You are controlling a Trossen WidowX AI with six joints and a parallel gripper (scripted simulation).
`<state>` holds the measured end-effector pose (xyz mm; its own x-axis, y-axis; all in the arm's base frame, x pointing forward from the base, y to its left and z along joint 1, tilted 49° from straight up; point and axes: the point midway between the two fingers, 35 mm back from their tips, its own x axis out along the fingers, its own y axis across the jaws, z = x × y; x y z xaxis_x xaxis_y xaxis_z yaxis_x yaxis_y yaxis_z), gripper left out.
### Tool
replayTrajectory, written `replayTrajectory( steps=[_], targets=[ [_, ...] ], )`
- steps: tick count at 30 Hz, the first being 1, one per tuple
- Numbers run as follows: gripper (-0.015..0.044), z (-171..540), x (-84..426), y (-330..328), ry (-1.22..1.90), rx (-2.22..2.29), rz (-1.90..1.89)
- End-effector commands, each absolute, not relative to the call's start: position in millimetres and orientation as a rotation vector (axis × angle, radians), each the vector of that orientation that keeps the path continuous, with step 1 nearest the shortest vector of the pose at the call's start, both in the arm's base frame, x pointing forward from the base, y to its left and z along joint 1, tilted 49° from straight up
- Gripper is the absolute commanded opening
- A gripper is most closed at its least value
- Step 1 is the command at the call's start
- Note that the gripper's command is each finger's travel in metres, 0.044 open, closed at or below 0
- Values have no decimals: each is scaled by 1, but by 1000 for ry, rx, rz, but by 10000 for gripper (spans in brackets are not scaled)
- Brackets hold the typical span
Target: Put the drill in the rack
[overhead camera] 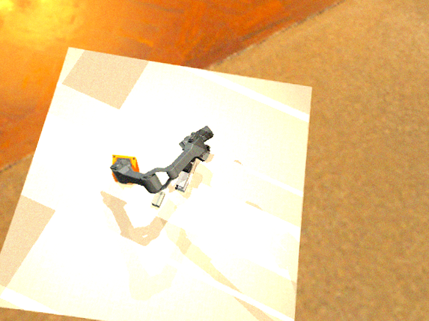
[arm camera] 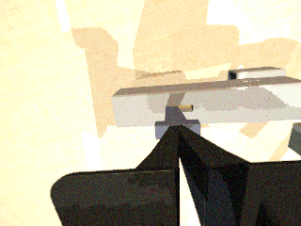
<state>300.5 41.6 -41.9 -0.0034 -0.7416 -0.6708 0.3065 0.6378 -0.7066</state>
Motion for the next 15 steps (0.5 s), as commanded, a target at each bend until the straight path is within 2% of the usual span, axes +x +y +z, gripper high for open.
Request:
replayTrajectory(
  steps=[1, 15],
  targets=[
    [0, -48, 297, 34, 1352, -405, -876],
    [0, -52, 294, 30, 1352, -406, -876]
  ],
)
